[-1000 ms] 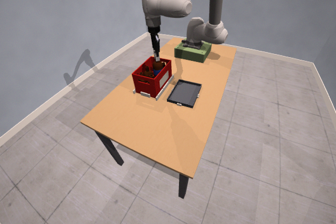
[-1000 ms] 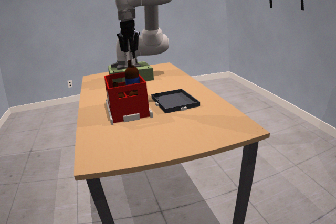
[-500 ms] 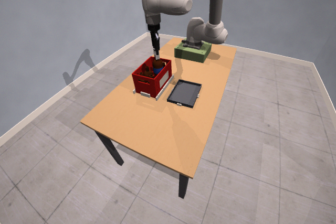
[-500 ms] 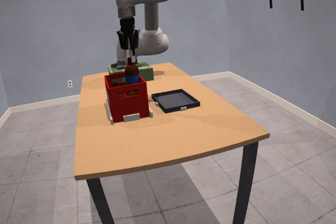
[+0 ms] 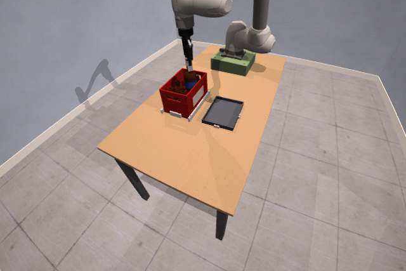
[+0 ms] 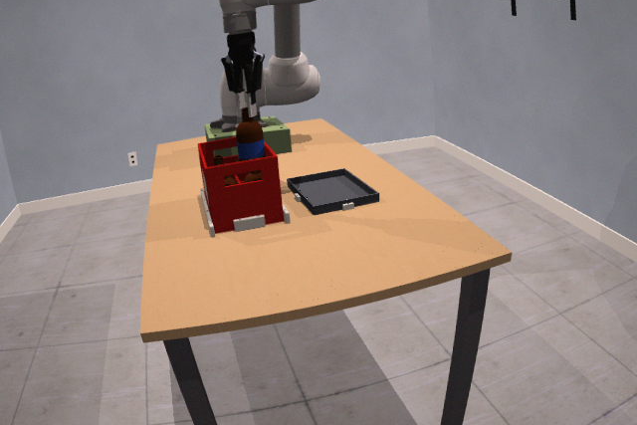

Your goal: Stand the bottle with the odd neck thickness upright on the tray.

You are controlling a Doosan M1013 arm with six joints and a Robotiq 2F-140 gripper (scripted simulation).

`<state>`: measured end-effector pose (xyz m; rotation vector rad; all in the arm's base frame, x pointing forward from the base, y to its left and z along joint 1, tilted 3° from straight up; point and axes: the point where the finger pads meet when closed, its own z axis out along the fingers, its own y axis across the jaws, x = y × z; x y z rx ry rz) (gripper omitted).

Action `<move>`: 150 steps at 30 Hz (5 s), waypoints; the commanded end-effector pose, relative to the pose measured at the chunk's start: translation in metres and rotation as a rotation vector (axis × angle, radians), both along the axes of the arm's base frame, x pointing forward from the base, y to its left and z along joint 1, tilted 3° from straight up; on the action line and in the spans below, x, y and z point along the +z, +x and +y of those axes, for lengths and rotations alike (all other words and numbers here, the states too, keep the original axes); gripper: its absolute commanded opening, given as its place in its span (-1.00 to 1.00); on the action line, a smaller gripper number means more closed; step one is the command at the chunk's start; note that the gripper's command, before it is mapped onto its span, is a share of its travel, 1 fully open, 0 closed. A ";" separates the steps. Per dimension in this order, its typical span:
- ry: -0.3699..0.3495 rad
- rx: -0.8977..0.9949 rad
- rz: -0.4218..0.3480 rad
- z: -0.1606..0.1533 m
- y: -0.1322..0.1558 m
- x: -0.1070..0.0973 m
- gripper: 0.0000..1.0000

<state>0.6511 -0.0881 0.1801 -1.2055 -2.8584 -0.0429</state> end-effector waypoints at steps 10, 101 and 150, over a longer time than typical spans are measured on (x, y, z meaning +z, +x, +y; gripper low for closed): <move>-0.001 -0.006 -0.001 -0.003 0.000 0.004 -1.00; -0.001 -0.006 -0.001 -0.008 0.000 0.037 -1.00; -0.001 -0.006 -0.001 -0.009 0.000 0.044 -1.00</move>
